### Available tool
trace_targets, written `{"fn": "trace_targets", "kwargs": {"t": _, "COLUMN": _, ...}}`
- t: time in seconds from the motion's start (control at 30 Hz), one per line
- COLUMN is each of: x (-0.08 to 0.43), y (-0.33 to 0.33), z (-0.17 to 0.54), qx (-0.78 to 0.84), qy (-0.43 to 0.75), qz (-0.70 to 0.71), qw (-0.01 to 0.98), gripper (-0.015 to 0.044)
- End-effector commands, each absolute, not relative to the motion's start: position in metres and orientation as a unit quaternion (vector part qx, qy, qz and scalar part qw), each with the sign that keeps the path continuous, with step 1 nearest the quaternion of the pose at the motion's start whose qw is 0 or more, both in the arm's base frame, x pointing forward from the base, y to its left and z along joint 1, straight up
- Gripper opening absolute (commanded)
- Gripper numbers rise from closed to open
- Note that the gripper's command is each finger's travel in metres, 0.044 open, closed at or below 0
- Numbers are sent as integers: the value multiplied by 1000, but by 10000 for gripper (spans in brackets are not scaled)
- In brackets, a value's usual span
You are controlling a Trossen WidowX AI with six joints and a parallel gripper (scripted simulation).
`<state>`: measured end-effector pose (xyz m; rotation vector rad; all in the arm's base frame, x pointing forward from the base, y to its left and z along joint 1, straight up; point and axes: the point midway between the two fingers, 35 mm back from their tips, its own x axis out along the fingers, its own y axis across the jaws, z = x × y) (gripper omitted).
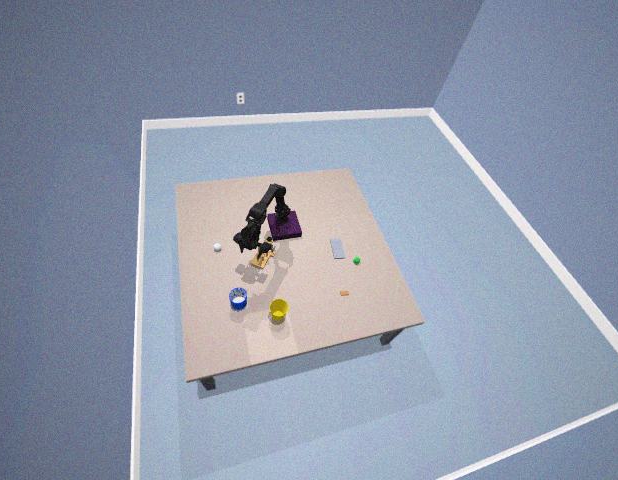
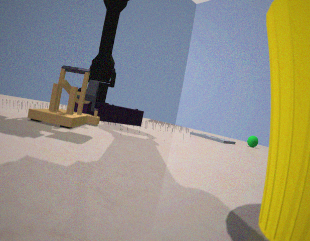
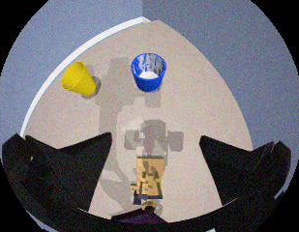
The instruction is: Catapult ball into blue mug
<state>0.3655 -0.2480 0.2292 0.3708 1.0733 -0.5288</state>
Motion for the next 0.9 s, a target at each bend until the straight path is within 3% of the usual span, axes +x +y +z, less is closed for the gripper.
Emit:
{"fn": "trace_targets", "kwargs": {"t": 0.0, "x": 405, "y": -275, "z": 253, "qx": 162, "qy": 436, "qz": -255, "qw": 848, "gripper": 440}}
{"fn": "trace_targets", "kwargs": {"t": 0.3, "x": 430, "y": -289, "z": 268, "qx": 152, "qy": 399, "qz": -257, "qw": 867, "gripper": 440}}
{"fn": "trace_targets", "kwargs": {"t": 0.87, "x": 431, "y": -289, "z": 268, "qx": 152, "qy": 399, "qz": -257, "qw": 867, "gripper": 440}}
